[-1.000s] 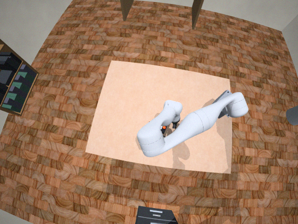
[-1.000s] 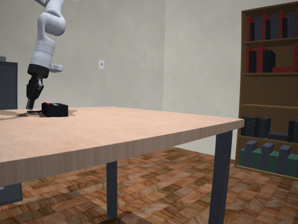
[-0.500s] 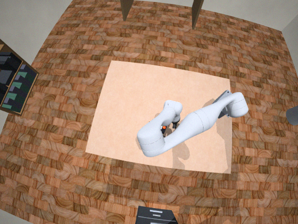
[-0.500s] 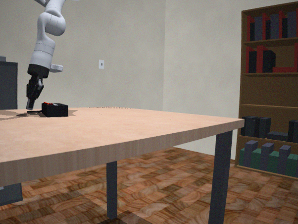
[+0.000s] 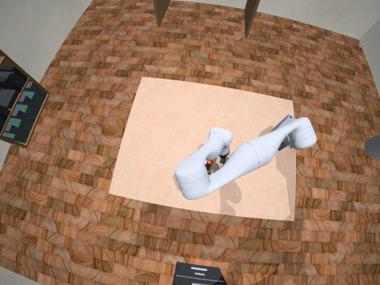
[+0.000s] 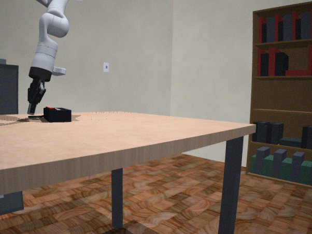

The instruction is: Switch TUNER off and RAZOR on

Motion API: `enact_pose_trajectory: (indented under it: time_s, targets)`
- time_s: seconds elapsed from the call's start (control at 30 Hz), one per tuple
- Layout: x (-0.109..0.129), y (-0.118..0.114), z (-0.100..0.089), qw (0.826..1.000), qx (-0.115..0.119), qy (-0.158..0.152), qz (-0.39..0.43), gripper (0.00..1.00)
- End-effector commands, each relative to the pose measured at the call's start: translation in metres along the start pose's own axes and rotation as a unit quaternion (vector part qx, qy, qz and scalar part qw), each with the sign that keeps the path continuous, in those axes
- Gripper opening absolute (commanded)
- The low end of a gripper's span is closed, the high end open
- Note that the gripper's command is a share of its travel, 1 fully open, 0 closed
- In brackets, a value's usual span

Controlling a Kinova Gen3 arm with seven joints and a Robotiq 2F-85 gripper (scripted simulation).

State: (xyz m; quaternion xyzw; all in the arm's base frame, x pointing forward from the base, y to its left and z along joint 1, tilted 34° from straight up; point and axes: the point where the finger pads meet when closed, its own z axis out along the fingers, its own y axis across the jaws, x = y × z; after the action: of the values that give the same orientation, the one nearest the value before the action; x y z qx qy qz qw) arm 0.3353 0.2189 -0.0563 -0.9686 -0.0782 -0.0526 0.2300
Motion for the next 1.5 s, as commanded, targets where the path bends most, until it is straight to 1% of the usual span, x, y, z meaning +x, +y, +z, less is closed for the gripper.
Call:
enact_pose_trajectory:
  time_s: [0.0,0.57,0.67,0.7,0.87,0.9,1.13,1.17,1.4,1.43,1.47]
  targets:
    - [0.0,0.0,0.0,1.0,0.0,0.0,0.0,0.0]
    - [0.0,0.0,-0.001,1.0,0.0,0.0,0.0,0.0]
    - [0.0,0.0,-0.003,1.0,0.0,0.0,0.0,0.0]
    - [-0.001,0.0,-0.007,1.0,0.001,0.0,0.0,0.0]
    - [-0.001,0.0,-0.007,1.0,0.001,0.0,0.0,0.0]
    - [-0.002,-0.001,-0.013,1.0,0.001,0.0,0.0,0.0]
    - [-0.002,-0.001,-0.013,1.0,0.001,0.0,0.0,0.0]
    - [-0.003,-0.001,-0.022,1.0,0.002,0.0,0.001,0.0]
    - [-0.003,-0.001,-0.022,1.0,0.002,0.0,0.001,0.0]
    - [-0.006,-0.001,-0.033,1.0,0.002,0.0,0.001,0.0]
    - [-0.006,-0.001,-0.033,1.0,0.002,0.0,0.001,0.0]
